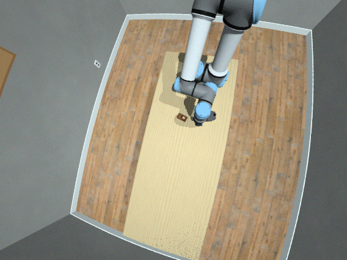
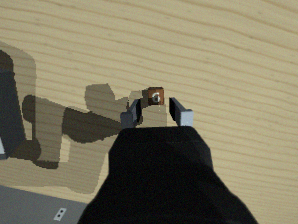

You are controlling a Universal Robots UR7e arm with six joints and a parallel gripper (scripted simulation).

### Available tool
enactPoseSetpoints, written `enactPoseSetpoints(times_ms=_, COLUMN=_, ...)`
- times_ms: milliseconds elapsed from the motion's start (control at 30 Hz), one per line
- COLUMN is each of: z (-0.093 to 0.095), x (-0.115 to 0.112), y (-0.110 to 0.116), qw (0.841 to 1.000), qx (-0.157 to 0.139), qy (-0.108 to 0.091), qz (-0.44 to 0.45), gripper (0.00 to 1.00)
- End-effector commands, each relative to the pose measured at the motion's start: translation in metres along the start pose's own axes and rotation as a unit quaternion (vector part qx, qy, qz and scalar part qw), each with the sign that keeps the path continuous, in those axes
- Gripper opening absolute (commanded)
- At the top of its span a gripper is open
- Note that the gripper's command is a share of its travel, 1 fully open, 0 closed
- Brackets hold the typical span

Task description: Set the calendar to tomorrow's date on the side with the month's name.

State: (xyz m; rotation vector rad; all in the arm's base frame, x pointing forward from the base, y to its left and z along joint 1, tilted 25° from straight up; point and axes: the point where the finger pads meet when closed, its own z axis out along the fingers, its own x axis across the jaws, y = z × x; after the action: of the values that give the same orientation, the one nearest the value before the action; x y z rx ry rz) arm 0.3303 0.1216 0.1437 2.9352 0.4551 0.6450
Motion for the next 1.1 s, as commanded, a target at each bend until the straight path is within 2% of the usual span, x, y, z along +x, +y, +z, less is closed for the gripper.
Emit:
enactPoseSetpoints(times_ms=0, z=0.0010, x=-0.0010, y=-0.0004, qw=1.000, qx=-0.021, qy=-0.004, qz=-0.001, gripper=0.87)
enactPoseSetpoints(times_ms=400, z=0.0002, x=0.0003, y=-0.0017, qw=0.996, qx=-0.087, qy=-0.001, qz=0.000, gripper=0.87)
enactPoseSetpoints(times_ms=733, z=-0.0015, x=0.0021, y=-0.0025, qw=0.994, qx=-0.109, qy=0.005, qz=0.002, gripper=0.87)
enactPoseSetpoints(times_ms=1067, z=-0.0016, x=0.0022, y=-0.0025, qw=0.994, qx=-0.111, qy=0.006, qz=0.002, gripper=0.87)
